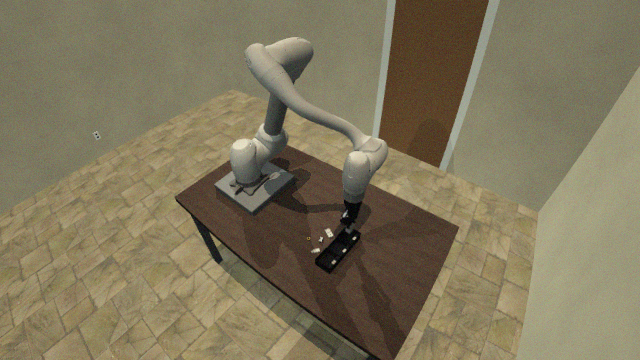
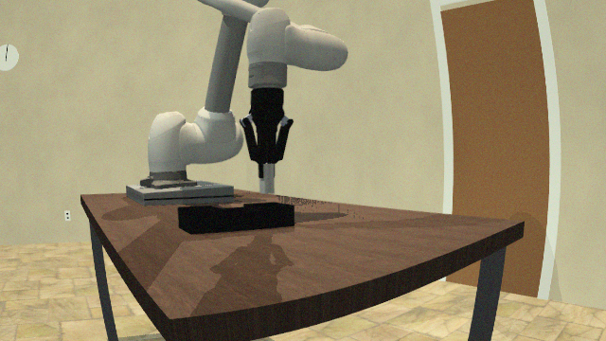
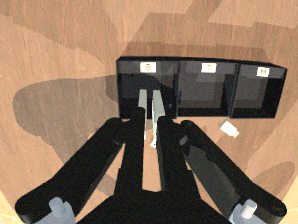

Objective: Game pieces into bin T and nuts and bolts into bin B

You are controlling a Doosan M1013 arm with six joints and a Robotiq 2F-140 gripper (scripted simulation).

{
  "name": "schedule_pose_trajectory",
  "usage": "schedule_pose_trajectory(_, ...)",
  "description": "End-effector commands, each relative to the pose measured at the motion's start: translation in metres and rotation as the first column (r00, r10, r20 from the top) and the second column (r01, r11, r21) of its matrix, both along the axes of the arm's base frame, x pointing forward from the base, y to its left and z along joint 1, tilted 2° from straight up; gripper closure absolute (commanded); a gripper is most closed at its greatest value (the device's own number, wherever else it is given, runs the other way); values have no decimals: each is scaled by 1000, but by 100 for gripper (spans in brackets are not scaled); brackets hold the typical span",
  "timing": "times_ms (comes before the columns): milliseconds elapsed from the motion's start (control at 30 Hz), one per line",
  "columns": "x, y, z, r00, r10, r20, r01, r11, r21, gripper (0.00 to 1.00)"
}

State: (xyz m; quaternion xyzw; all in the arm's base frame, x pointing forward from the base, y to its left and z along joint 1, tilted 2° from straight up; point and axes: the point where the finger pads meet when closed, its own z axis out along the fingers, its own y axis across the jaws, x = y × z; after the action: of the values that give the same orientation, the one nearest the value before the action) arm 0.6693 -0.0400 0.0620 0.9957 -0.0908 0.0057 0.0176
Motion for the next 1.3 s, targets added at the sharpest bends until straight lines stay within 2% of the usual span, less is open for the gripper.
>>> schedule_pose_trajectory(0, 0, 0, -6, 1000, 0, 0, 0, 1000, 0, 95)
schedule_pose_trajectory(667, 0, -2, -54, 1000, 0, 0, 0, 1000, 0, 95)
schedule_pose_trajectory(1267, 0, -2, -55, 1000, 0, 0, 0, 1000, 0, 95)
